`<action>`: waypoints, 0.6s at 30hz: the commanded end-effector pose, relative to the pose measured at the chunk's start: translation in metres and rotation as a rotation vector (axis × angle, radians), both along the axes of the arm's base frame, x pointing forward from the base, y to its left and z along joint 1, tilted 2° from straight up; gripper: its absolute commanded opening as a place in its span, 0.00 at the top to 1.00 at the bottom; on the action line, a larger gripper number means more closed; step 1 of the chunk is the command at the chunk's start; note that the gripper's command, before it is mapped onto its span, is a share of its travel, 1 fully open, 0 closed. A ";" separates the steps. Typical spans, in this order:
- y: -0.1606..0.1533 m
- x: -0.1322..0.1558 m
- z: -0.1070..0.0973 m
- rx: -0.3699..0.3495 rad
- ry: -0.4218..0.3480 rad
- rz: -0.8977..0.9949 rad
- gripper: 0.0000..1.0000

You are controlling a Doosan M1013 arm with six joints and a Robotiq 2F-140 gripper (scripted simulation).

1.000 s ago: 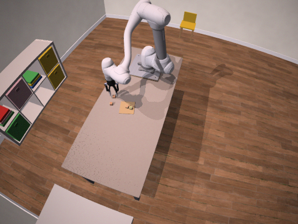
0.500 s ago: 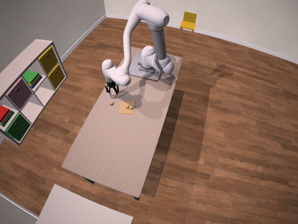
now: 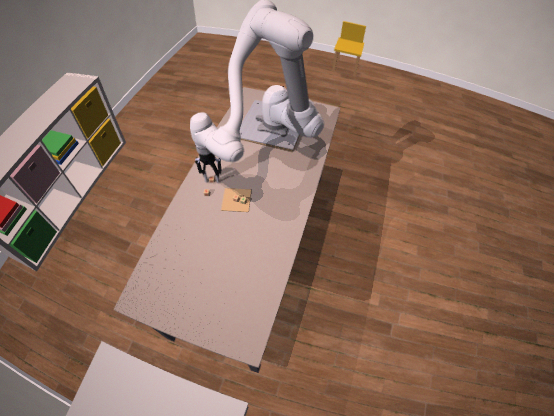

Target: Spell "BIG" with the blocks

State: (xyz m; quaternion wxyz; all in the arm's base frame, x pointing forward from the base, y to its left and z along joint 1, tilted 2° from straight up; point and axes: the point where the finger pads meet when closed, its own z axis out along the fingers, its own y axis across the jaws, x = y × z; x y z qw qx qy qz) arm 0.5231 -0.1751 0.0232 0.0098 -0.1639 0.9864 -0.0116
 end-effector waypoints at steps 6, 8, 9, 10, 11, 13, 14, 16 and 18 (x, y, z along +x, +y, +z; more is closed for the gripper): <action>0.000 0.000 0.000 0.000 0.000 0.000 0.75; 0.000 0.000 0.000 0.000 0.000 0.000 0.75; 0.000 0.000 0.000 0.000 0.000 0.000 0.75; 0.000 0.000 0.000 0.000 0.000 0.000 0.75; 0.000 0.000 0.000 0.000 0.000 0.000 0.75; 0.000 0.000 0.000 0.000 0.000 0.000 0.75; 0.000 0.000 0.000 0.000 0.000 0.000 0.75; 0.000 0.000 0.000 0.000 0.000 0.000 0.75; 0.000 0.000 0.000 0.000 0.000 0.000 0.75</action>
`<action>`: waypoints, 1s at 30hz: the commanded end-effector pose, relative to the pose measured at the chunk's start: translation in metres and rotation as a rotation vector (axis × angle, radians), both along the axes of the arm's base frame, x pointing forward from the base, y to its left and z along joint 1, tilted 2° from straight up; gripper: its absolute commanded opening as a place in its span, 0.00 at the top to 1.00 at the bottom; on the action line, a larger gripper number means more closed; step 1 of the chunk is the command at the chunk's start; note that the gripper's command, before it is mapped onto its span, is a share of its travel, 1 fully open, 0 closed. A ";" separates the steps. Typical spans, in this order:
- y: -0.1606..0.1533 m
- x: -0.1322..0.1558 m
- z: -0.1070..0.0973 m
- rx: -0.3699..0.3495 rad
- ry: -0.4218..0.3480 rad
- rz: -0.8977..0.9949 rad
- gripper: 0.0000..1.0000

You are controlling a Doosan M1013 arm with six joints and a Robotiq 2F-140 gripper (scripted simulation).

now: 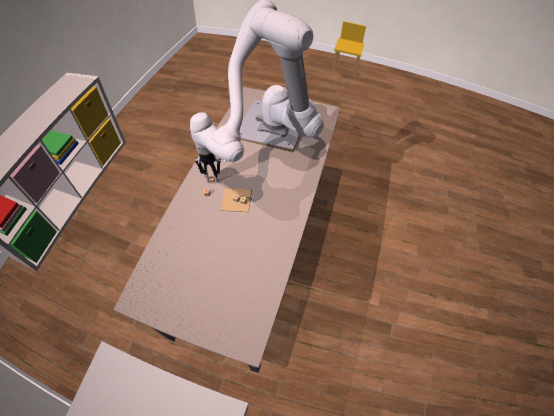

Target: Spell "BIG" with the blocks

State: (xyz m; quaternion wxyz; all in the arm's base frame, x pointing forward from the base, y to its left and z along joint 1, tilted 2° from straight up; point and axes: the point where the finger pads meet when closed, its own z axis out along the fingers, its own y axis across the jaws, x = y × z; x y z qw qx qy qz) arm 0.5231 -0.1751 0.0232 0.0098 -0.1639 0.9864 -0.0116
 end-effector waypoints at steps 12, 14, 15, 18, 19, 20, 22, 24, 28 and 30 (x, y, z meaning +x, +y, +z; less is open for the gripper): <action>0.000 0.000 0.000 0.000 0.000 0.000 0.87; 0.000 0.000 0.000 0.000 0.000 0.000 0.87; 0.000 0.000 0.000 0.000 0.000 0.000 0.87; 0.000 0.000 0.000 0.000 0.000 0.000 0.87; 0.000 0.000 0.000 0.000 0.000 0.000 0.87; 0.000 0.000 0.000 0.000 0.000 0.000 0.87; 0.000 0.000 0.000 0.000 0.000 0.000 0.87; 0.000 0.000 0.000 0.000 0.000 0.000 0.87; 0.000 0.000 0.000 0.000 0.000 0.000 0.87; 0.000 0.000 0.000 0.000 0.000 0.000 0.87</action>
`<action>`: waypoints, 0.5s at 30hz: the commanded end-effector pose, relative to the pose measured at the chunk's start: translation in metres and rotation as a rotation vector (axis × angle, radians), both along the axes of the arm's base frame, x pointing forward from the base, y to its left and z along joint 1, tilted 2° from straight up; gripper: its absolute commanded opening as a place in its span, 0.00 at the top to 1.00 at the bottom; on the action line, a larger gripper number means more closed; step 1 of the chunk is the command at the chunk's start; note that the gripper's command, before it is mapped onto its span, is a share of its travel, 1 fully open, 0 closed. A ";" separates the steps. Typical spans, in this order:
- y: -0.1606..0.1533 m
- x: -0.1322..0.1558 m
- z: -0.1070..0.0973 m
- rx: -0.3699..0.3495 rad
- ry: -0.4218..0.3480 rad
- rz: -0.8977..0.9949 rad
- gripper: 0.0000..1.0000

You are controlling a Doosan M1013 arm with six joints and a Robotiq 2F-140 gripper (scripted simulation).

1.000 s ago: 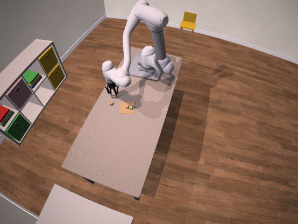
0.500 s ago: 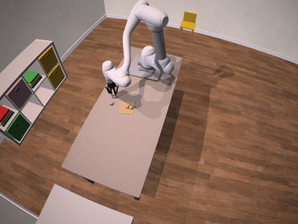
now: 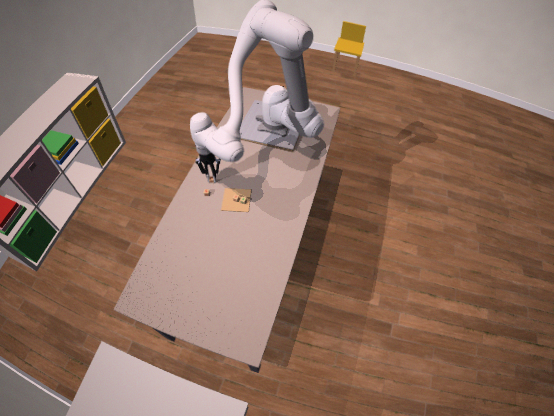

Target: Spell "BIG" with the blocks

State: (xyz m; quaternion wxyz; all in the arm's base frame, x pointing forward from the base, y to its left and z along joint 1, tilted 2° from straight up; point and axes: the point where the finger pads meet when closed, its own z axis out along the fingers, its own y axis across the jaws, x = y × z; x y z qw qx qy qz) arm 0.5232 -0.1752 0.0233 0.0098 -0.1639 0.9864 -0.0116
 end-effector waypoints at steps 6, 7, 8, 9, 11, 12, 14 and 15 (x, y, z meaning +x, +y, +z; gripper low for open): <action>0.000 0.000 0.000 0.000 0.000 0.000 0.87; 0.000 0.000 0.000 0.000 0.000 0.000 0.87; 0.000 0.000 0.000 0.000 0.000 0.000 0.87; 0.000 0.000 0.000 0.000 0.000 0.000 0.87; 0.000 0.000 0.000 0.000 0.000 0.000 0.87; 0.000 0.000 0.000 0.000 0.000 0.000 0.87; 0.000 0.000 0.003 0.000 0.000 0.000 0.87; 0.000 0.000 0.006 0.000 0.000 0.000 0.87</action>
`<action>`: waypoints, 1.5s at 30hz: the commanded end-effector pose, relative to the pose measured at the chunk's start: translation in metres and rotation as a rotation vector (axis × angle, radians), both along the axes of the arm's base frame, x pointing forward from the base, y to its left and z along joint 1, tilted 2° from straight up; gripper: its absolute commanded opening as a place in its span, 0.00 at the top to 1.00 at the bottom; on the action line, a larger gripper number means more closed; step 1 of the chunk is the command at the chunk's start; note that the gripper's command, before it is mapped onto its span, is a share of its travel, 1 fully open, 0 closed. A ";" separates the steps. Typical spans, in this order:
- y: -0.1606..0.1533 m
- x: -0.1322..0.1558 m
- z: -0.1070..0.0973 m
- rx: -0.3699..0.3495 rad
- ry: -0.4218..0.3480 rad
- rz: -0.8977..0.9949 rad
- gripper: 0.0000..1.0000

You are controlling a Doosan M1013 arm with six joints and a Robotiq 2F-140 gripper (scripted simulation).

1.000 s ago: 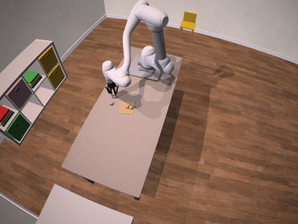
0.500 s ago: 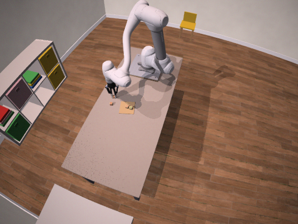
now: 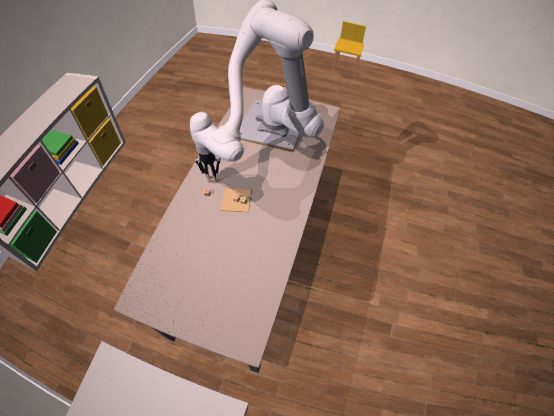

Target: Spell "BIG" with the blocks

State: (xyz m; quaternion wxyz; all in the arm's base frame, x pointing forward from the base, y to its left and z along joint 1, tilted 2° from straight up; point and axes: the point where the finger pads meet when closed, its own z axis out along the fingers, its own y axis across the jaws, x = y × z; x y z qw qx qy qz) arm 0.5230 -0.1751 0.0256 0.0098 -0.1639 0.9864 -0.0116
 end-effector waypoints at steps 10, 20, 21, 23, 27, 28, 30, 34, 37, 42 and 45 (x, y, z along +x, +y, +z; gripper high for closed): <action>0.001 -0.002 0.067 0.000 0.000 0.000 0.87; 0.002 -0.002 0.098 0.000 0.000 0.000 0.87; 0.002 -0.002 0.098 0.000 0.000 0.000 0.87; 0.002 -0.002 0.098 0.000 0.000 0.000 0.87; 0.002 -0.002 0.098 0.000 0.000 0.000 0.87; 0.002 -0.002 0.098 0.000 0.000 0.000 0.87; 0.002 -0.002 0.098 0.000 0.000 -0.002 0.87; 0.004 -0.001 0.098 0.001 -0.001 -0.033 0.87; 0.009 0.003 0.098 0.003 -0.002 -0.118 0.87; 0.022 0.011 0.098 0.008 -0.006 -0.312 0.87; 0.029 0.016 0.099 0.010 -0.008 -0.417 0.87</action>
